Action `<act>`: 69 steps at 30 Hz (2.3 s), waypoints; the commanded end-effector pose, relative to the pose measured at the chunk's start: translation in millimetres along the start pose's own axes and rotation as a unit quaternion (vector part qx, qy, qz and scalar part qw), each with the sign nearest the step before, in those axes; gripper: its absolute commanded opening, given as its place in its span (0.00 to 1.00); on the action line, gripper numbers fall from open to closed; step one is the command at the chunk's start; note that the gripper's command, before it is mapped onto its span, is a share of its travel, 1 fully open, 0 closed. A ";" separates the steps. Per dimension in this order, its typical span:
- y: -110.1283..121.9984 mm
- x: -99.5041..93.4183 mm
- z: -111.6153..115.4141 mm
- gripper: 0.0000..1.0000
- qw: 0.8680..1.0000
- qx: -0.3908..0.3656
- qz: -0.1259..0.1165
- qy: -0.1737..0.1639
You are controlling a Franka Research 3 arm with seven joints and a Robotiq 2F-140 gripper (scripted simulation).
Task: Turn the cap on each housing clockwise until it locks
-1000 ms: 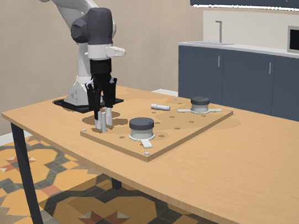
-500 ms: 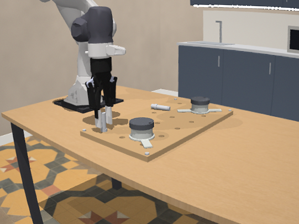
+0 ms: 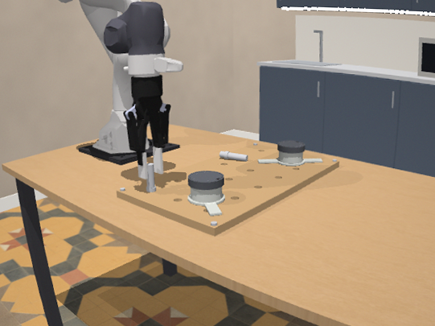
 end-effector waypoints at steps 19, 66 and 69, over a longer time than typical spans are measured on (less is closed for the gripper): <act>-0.4 -36.7 2.3 0.36 1.000 -0.002 -0.003 -0.004; -246.4 -68.4 -62.2 0.36 0.989 -0.148 -0.002 -0.002; -284.4 -68.2 -67.1 0.36 0.989 -0.148 -0.002 -0.002</act>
Point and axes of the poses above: the point where the finger pads meet when closed, its own x axis out along the fingers, its own y axis across the jaws, z = x × y, the point moved 5 cm from there along -x, back along the fingers, and after that the axes turned 10 degrees about -x, right-handed, at the moved point
